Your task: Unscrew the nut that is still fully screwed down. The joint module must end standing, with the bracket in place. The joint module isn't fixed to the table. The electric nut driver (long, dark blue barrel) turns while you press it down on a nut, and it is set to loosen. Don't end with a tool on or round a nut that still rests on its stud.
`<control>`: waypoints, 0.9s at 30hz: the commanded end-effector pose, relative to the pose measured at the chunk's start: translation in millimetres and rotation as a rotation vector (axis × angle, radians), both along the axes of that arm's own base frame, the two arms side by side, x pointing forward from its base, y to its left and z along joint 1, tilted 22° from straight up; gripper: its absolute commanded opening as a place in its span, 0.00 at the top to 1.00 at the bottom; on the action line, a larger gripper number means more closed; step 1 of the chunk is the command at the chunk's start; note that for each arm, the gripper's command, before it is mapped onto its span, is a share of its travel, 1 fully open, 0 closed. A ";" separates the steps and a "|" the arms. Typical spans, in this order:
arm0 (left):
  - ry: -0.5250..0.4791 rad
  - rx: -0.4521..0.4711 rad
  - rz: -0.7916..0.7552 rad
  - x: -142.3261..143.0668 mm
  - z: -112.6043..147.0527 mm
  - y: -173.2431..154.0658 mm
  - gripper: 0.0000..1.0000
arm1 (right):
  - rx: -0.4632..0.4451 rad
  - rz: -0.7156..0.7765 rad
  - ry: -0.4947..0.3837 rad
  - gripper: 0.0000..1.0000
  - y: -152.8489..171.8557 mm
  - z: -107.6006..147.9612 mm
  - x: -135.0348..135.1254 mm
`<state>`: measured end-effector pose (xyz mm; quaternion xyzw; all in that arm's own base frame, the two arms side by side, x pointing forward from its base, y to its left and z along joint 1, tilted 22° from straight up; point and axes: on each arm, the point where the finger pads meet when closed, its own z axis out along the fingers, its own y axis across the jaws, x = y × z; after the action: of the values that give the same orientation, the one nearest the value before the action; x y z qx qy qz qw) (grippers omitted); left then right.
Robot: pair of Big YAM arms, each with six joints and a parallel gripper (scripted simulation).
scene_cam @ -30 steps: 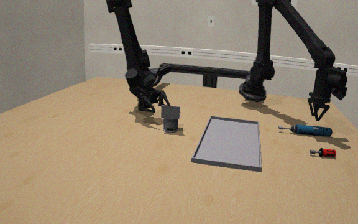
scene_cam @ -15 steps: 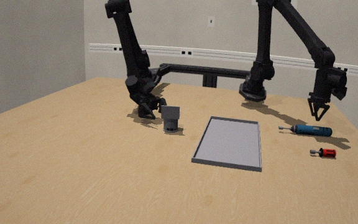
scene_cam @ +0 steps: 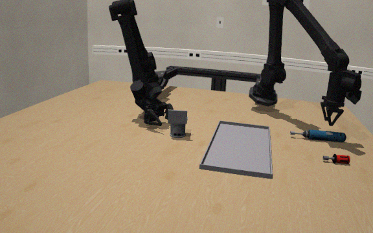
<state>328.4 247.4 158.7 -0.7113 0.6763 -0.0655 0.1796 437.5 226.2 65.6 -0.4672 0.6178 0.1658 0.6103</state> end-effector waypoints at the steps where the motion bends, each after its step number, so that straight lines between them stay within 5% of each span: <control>1: -0.023 0.018 -0.008 7.1 12.9 4.2 0.35 | 0.003 0.001 -0.015 0.14 0.5 4.2 3.1; 27: -0.023 0.018 -0.008 7.1 12.9 4.2 0.35 | 0.003 0.010 0.008 0.14 23.9 -7.3 15.6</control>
<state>328.4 247.4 158.7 -0.7113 0.6763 -0.0655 0.1796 450.3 239.5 61.1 -0.4671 0.6178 0.1642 0.6109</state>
